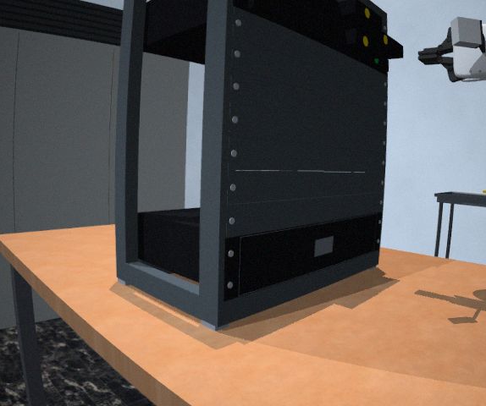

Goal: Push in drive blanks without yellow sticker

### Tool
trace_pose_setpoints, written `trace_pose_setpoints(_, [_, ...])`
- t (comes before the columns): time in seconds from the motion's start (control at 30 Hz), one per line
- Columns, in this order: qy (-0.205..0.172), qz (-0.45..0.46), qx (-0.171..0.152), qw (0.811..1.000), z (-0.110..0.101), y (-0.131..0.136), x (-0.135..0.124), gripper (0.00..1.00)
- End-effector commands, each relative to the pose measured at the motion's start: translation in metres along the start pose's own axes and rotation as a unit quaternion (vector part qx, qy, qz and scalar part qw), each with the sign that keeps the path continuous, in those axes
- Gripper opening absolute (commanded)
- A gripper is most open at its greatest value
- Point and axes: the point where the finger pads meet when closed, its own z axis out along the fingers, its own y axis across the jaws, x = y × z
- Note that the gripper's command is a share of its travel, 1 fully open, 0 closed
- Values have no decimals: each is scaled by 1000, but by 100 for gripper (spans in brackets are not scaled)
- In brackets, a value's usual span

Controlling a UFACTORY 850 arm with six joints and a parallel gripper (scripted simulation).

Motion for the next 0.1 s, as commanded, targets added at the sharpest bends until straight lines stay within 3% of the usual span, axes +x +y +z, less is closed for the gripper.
trace_pose_setpoints(0.0, [0, 0, -1, 1000, 0, 0, 0, 0])
trace_pose_setpoints(0.07, [0, 0, -1, 1000, 0, 0, 0, 0])
